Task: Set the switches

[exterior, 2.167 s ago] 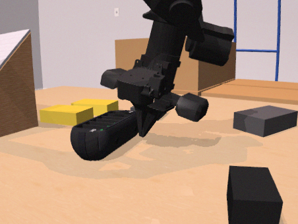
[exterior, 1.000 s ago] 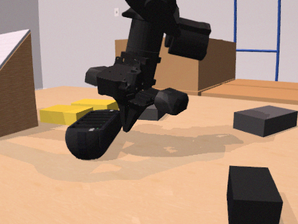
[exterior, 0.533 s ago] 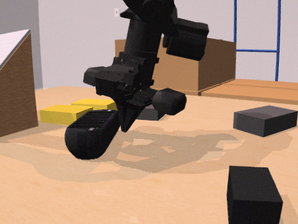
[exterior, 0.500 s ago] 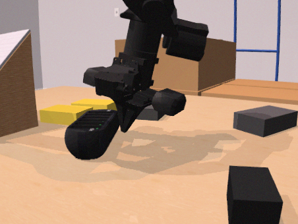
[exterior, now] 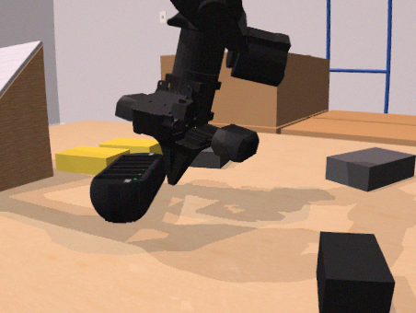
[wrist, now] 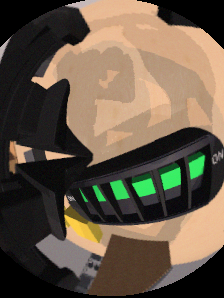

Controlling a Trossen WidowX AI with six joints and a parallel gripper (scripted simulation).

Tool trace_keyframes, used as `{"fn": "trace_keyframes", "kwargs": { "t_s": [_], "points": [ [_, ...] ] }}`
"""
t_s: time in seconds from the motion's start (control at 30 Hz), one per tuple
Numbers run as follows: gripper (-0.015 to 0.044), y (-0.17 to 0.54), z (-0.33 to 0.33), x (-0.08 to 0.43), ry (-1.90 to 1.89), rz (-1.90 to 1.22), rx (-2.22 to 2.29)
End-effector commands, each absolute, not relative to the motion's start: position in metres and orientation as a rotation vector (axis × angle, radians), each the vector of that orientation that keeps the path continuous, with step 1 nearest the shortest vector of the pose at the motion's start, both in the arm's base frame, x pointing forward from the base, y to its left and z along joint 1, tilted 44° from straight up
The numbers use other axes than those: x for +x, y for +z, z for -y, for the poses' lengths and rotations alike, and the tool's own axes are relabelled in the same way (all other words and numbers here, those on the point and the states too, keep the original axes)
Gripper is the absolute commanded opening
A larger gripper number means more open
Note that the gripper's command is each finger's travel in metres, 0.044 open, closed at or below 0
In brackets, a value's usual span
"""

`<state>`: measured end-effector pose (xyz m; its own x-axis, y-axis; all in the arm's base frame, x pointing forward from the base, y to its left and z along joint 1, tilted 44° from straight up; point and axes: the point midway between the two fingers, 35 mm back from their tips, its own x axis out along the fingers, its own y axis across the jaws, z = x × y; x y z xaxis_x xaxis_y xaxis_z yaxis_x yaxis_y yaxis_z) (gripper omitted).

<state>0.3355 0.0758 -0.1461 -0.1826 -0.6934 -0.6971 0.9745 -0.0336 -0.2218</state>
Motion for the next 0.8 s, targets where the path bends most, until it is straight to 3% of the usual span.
{"fn": "trace_keyframes", "kwargs": {
  "t_s": [0.0, 0.77],
  "points": [
    [0.0000, -0.148, -0.071, 0.329, -1.615, -0.799, 0.457],
    [0.0000, -0.110, -0.120, 0.390, -1.577, -0.738, 0.427]
  ]
}}
